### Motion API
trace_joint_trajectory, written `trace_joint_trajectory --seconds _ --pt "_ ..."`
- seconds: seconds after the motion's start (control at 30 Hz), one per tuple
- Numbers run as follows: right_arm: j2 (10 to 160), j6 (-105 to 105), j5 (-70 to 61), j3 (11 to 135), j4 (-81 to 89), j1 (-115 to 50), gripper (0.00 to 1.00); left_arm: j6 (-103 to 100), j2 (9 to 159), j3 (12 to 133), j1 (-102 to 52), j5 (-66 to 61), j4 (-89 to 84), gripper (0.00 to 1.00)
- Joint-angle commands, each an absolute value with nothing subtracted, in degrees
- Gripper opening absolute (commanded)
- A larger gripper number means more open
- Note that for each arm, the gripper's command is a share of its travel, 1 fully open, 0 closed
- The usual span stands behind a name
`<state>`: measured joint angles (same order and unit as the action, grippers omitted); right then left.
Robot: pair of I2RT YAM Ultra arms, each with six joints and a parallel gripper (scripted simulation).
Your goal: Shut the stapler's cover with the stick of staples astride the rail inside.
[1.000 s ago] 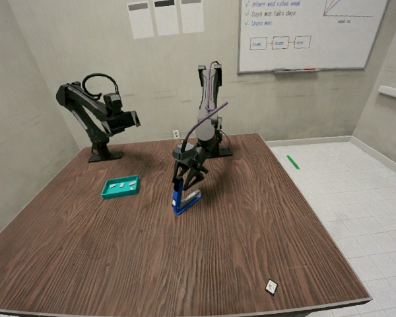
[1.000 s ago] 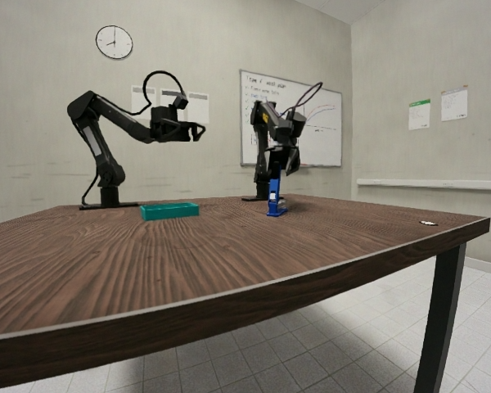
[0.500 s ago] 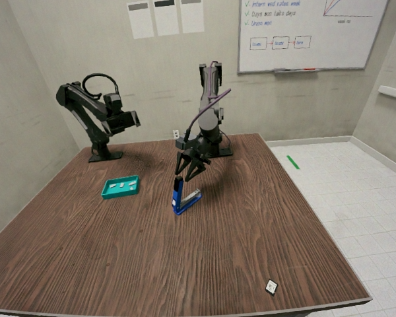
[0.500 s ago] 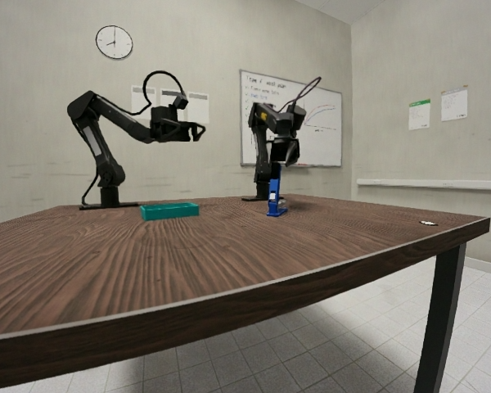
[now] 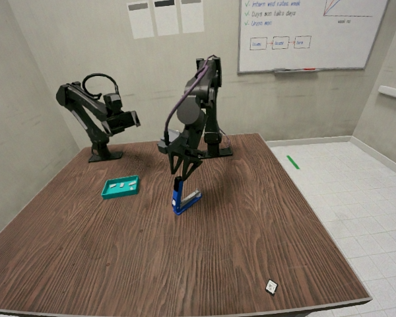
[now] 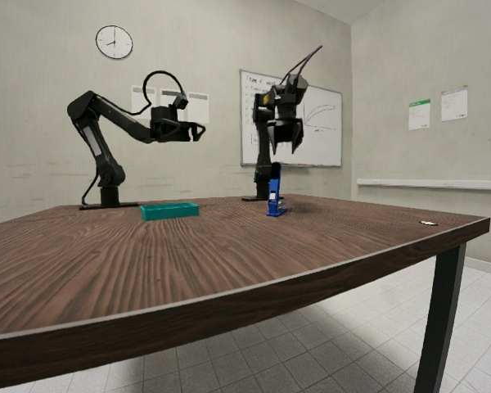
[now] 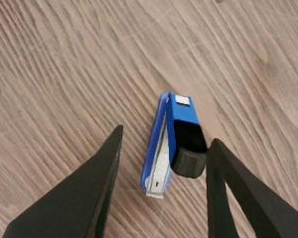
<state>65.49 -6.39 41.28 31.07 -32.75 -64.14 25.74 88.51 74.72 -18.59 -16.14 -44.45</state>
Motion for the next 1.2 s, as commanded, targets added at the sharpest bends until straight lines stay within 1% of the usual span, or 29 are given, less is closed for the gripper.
trace_joint_trajectory --seconds 0.0,0.27,0.33,0.37,0.6,0.97,1.17 --pt "66.0 -6.4 41.9 33.0 -33.5 -64.5 1.00 27.0 91.8 82.3 -20.5 -10.7 -57.4 0.50" --pt "66.0 -6.4 41.9 33.0 -33.5 -64.5 1.00 26.2 100.7 98.7 -23.7 -4.5 -75.3 0.50" --pt "66.0 -6.4 41.9 33.0 -33.5 -64.5 1.00 26.2 100.7 98.7 -23.7 -4.5 -75.3 0.50" --pt "66.0 -6.4 41.9 33.0 -33.5 -64.5 1.00 25.8 102.6 101.4 -24.1 -3.9 -78.1 0.50" --pt "66.0 -6.4 41.9 33.0 -33.5 -64.5 1.00 25.4 108.5 108.6 -26.8 -1.5 -85.0 0.50" --pt "66.0 -6.4 41.9 33.0 -33.5 -64.5 1.00 25.2 110.0 111.0 -27.5 -1.9 -85.3 0.50" --pt "66.0 -6.4 41.9 33.0 -33.5 -64.5 1.00 25.2 109.1 107.3 -27.7 -1.8 -82.6 0.50"
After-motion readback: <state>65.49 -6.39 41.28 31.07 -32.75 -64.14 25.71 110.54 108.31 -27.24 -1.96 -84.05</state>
